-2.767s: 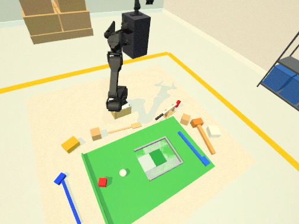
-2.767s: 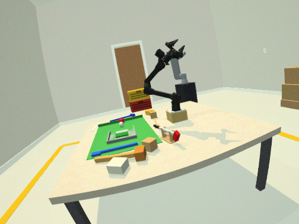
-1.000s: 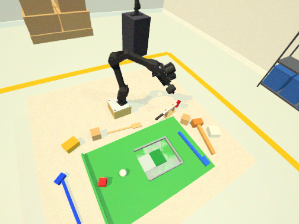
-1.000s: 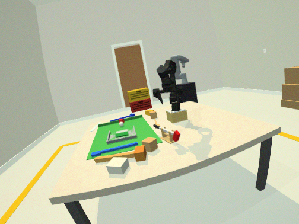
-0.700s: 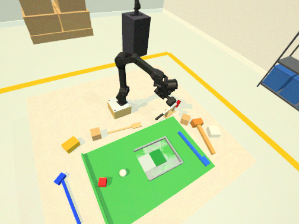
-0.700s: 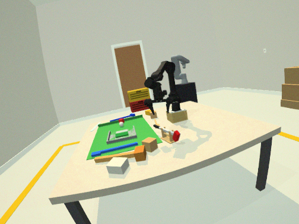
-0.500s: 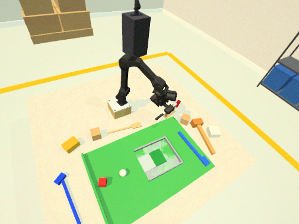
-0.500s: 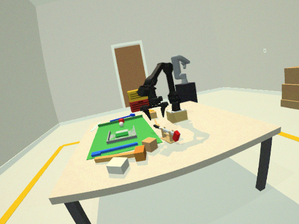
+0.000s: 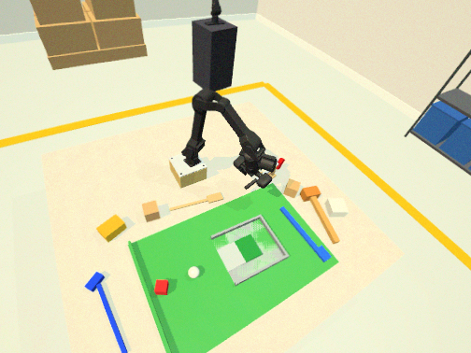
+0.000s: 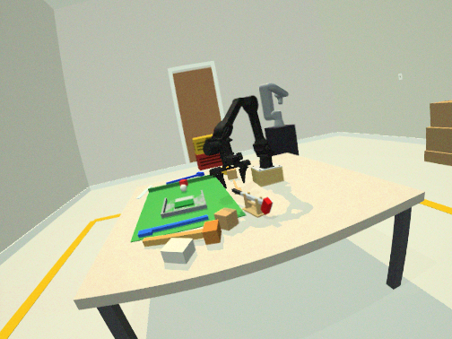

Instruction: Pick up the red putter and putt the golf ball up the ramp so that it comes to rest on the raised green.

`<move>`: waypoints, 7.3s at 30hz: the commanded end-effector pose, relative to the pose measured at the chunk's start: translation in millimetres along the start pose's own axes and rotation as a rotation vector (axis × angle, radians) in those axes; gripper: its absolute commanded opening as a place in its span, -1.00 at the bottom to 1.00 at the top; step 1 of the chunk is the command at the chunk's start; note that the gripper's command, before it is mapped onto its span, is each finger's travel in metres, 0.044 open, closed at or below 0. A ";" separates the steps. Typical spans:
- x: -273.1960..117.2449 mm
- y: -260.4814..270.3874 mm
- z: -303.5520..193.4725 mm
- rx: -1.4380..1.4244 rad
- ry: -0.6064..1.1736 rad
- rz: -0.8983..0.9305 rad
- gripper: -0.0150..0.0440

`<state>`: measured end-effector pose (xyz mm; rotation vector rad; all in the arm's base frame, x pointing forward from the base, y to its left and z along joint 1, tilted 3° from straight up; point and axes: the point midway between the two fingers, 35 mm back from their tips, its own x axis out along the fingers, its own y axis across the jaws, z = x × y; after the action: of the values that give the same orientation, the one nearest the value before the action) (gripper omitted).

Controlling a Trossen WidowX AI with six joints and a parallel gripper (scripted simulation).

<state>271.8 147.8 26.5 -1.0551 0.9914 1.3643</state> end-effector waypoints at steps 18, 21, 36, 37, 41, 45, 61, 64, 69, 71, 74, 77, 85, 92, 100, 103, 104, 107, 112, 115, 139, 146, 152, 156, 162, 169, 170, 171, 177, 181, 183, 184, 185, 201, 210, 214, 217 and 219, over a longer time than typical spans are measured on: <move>37.0 4.5 -12.2 -0.001 0.005 0.025 1.00; 39.3 4.4 -12.8 -0.001 0.005 0.025 1.00; 59.3 5.2 -18.4 -0.001 0.005 0.025 1.00; 59.3 5.2 -18.4 -0.001 0.005 0.025 1.00; 59.3 5.2 -18.4 -0.001 0.005 0.025 1.00; 59.3 5.2 -18.4 -0.001 0.005 0.025 1.00; 56.1 3.5 -17.4 0.002 0.005 0.014 -0.36; 56.1 3.5 -17.4 0.002 0.005 0.014 -0.43; 55.0 3.3 -17.0 0.002 0.005 0.014 -0.49; 49.3 2.0 -15.1 0.002 0.005 0.014 -0.49; 33.2 -0.7 -9.9 0.002 0.004 0.014 -0.49; 10.8 -2.5 -3.4 0.002 0.004 0.014 -0.49; -40.7 0.8 9.2 0.003 0.005 0.014 -0.49; -34.9 -5.8 -0.7 0.029 0.020 0.001 -0.49; -50.9 -27.0 -42.1 0.187 0.056 -0.054 -0.49; -55.7 -33.0 -57.9 0.251 0.060 -0.068 -0.49; -57.3 -34.8 -63.3 0.272 0.062 -0.073 -0.49; -62.2 -39.7 -79.6 0.337 0.066 -0.088 -0.49; -72.1 -45.8 -108.4 0.457 0.081 -0.108 -0.49; -78.5 -48.0 -126.4 0.532 0.092 -0.120 -0.49; -129.9 -24.7 -271.0 1.133 0.171 -0.202 -0.49; -142.9 -3.4 -309.3 1.311 0.192 -0.220 -0.49; -154.5 17.9 -340.4 1.457 0.208 -0.236 -0.49; -162.2 33.9 -360.0 1.553 0.217 -0.246 -0.49; -173.2 60.8 -387.0 1.696 0.233 -0.259 -0.49; -184.0 92.5 -411.8 1.846 0.249 -0.269 -0.49; -184.2 93.4 -412.4 1.850 0.250 -0.269 -0.49; -184.2 93.4 -412.4 1.850 0.250 -0.269 -0.49; -176.8 93.4 -415.1 1.850 0.250 -0.269 -0.49; -158.7 93.9 -420.9 1.850 0.250 -0.269 -0.49; -149.4 94.5 -423.4 1.850 0.250 -0.269 -0.49; -146.8 94.7 -424.1 1.850 0.250 -0.269 -0.49; -146.0 94.7 -424.3 1.850 0.250 -0.269 -0.49; -130.3 95.1 -429.4 1.850 0.250 -0.269 -0.49; -117.5 95.7 -433.1 1.850 0.250 -0.269 -0.49; -117.3 95.7 -433.2 1.850 0.250 -0.269 -0.49; -120.7 95.6 -432.2 1.850 0.250 -0.274 -0.49; -120.7 95.6 -432.2 1.850 0.250 -0.274 -0.49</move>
<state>201.9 -305.5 32.3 0.1351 1.5799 -0.2356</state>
